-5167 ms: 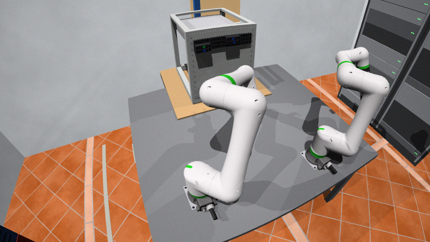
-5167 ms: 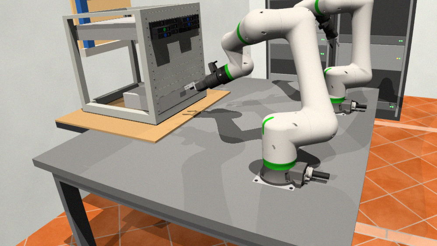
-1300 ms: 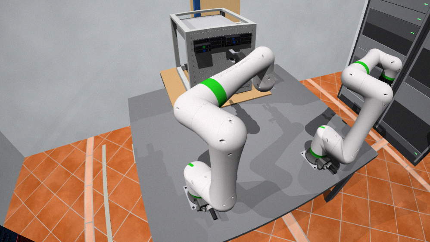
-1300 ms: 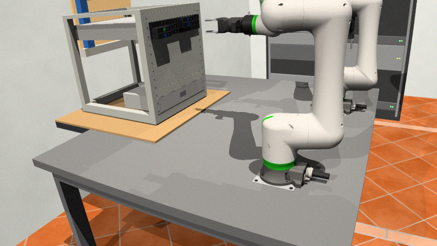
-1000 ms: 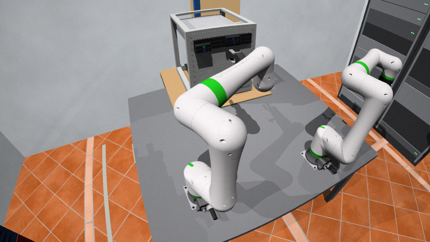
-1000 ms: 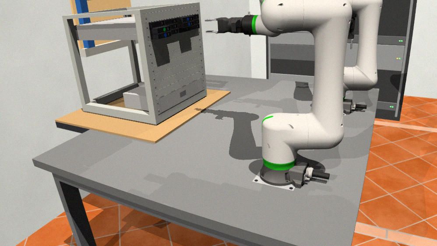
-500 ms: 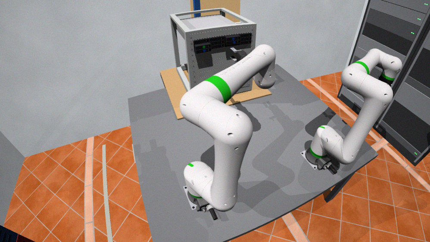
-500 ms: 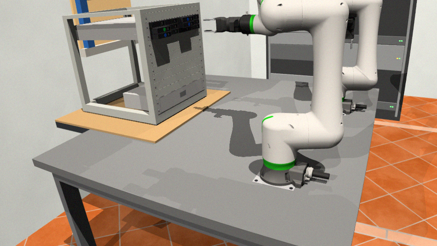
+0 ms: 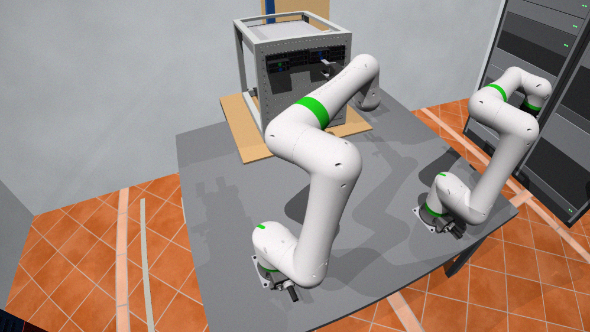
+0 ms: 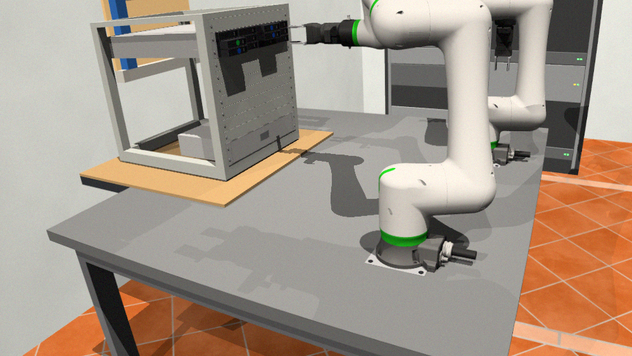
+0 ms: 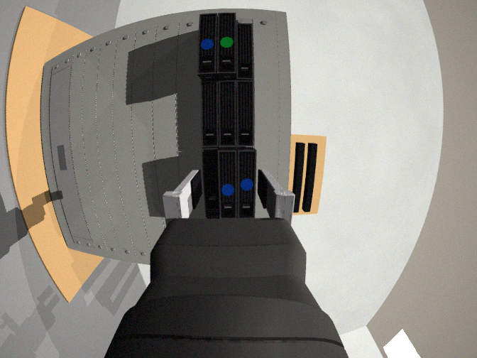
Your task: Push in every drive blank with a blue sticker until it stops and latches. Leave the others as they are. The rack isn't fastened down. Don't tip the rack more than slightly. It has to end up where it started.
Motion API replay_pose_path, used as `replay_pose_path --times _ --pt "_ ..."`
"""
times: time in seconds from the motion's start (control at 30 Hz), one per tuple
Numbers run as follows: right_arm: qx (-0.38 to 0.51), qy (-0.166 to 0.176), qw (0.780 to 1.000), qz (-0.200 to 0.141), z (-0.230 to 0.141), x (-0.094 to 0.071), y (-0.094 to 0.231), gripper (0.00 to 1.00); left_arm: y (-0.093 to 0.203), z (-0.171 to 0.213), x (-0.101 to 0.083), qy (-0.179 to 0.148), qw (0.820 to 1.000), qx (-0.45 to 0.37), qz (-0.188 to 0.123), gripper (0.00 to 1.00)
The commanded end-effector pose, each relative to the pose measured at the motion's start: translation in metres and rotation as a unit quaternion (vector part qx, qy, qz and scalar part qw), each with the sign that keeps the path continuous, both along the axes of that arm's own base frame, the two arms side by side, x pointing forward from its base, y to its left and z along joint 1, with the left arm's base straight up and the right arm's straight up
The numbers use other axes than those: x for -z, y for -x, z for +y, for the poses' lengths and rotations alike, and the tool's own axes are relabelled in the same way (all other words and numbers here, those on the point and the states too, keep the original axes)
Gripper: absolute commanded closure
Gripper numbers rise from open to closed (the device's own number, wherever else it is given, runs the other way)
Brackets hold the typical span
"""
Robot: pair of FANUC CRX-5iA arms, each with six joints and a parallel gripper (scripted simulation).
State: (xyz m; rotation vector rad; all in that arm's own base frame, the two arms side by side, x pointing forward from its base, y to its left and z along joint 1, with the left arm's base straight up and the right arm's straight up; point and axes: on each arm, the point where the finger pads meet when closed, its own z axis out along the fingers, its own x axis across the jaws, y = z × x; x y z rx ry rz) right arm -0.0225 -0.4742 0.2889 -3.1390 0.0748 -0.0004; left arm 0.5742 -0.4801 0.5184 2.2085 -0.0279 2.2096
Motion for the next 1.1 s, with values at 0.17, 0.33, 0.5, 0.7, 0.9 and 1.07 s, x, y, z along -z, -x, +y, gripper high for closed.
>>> replay_pose_path --times 0.17,0.33,0.5,0.7,0.9,1.07 --pt "0.0 0.001 1.0 0.0 0.0 -0.001 0.0 0.0 -0.034 -0.033 -0.004 0.001 1.0 0.0 0.0 0.0" --pt "0.0 0.001 1.0 0.0 0.0 -0.001 0.0 0.0 -0.047 -0.045 -0.005 0.001 1.0 0.0 0.0 0.0" --pt "0.0 0.001 1.0 0.0 0.0 -0.001 0.0 0.0 -0.056 -0.053 -0.005 0.001 1.0 0.0 0.0 0.0" --pt "0.0 0.001 1.0 0.0 0.0 -0.001 0.0 0.0 -0.063 -0.06 -0.005 0.001 1.0 0.0 0.0 0.0" --pt "0.0 0.001 1.0 0.0 0.0 -0.001 0.0 0.0 -0.065 -0.062 -0.005 0.001 1.0 0.0 0.0 0.0" --pt "0.0 0.001 1.0 0.0 0.0 -0.001 0.0 0.0 -0.065 -0.062 -0.005 0.001 1.0 0.0 0.0 0.0"
